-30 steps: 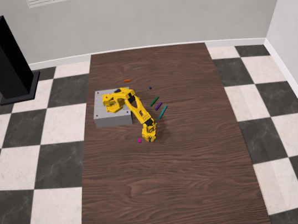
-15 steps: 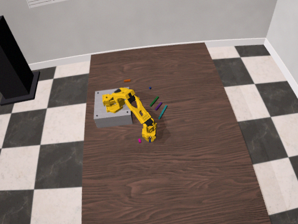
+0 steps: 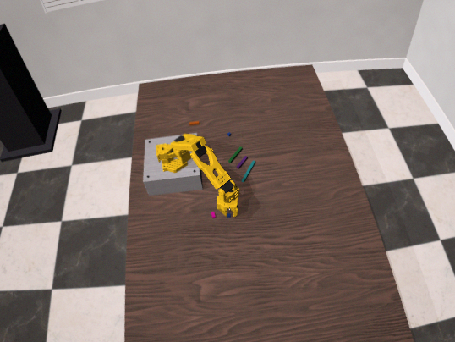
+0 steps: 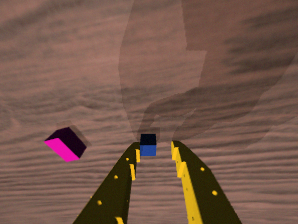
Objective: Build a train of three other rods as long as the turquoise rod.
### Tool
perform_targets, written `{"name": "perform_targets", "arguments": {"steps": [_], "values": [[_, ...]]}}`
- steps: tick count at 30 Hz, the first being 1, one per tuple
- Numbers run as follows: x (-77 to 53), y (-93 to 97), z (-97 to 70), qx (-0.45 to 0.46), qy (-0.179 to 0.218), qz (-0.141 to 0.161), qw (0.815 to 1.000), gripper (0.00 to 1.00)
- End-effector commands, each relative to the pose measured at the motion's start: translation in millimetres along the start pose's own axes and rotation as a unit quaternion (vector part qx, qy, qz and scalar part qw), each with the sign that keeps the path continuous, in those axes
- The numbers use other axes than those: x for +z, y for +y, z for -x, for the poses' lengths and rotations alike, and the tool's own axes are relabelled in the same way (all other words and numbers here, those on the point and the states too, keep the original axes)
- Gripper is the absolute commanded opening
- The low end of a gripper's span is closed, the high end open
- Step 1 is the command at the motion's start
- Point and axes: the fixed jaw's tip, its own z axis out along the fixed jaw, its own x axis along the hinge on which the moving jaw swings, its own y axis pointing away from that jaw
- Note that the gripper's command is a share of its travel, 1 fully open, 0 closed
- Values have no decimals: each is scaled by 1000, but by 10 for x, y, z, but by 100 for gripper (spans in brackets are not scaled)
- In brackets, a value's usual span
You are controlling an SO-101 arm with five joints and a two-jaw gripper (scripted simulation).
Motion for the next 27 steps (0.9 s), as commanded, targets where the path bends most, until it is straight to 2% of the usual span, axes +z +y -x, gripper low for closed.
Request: {"name": "perform_targets", "arguments": {"steps": [1, 16, 27], "values": [[43, 19, -11, 1, -1, 1, 1000, 15], [41, 23, -12, 1, -1, 1, 1000, 17], [12, 97, -12, 1, -2, 0, 1000, 17]]}}
